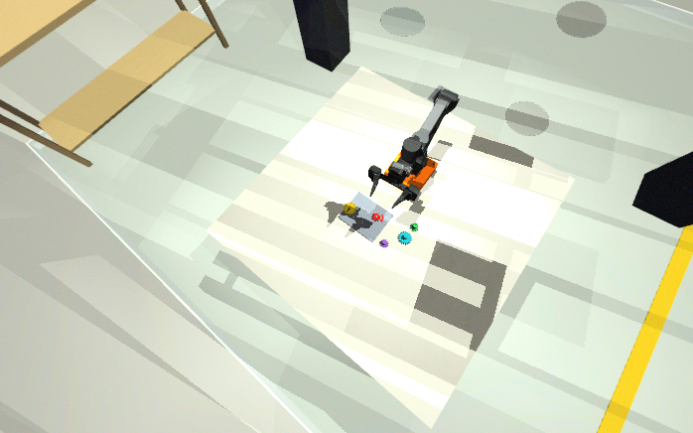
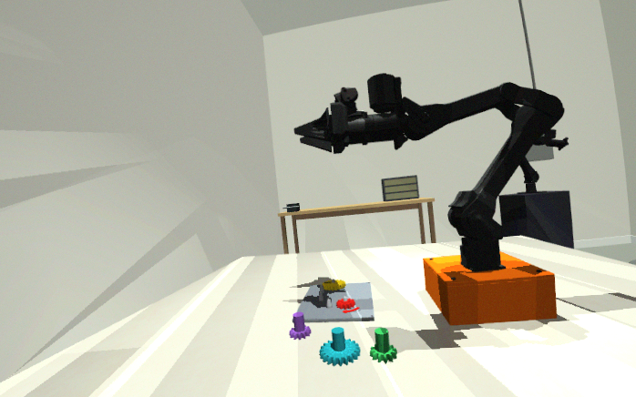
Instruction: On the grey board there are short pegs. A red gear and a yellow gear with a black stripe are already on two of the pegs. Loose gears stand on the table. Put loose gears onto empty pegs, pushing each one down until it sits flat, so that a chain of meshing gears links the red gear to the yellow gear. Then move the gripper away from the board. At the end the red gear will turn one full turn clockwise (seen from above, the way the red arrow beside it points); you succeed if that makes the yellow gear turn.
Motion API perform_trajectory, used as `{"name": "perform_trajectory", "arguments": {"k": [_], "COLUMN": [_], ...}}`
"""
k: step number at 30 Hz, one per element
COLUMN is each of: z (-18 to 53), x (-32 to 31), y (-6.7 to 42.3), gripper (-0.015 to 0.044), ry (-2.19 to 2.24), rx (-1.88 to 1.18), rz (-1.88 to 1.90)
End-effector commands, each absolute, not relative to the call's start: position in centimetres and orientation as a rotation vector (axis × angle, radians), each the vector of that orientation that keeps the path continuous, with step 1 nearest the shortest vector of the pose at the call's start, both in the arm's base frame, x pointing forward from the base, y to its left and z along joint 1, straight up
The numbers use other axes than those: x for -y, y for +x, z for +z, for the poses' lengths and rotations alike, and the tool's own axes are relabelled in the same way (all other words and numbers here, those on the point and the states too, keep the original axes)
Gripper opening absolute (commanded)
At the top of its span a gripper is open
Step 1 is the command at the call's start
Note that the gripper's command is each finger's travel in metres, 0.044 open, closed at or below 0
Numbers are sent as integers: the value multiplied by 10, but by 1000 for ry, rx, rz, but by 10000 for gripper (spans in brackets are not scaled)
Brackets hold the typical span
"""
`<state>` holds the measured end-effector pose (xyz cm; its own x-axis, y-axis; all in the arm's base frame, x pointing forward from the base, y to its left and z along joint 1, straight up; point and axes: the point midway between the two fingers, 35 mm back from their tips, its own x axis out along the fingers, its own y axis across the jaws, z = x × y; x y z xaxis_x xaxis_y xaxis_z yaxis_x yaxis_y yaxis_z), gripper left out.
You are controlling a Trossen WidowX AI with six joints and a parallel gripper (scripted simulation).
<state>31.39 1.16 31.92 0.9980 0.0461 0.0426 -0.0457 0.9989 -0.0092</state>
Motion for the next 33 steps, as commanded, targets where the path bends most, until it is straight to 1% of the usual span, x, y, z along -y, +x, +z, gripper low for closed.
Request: {"name": "perform_trajectory", "arguments": {"k": [1, 2, 5, 9, 14, 19, 27, 33], "z": [318, 315, 291, 237, 182, 116, 38, 34], "x": [-12, -14, -28, -61, -92, -125, -153, -154], "y": [315, 316, 327, 341, 339, 316, 244, 236], "gripper": [426, 440, 440, 440, 440, 440, 440, 440], "ry": [-6, 0, 39, 107, 139, 129, -12, -30], "rx": [38, 23, -84, -331, -600, -953, -1499, -1538], "rz": [48, 53, 89, 152, 189, 191, 68, 52]}}
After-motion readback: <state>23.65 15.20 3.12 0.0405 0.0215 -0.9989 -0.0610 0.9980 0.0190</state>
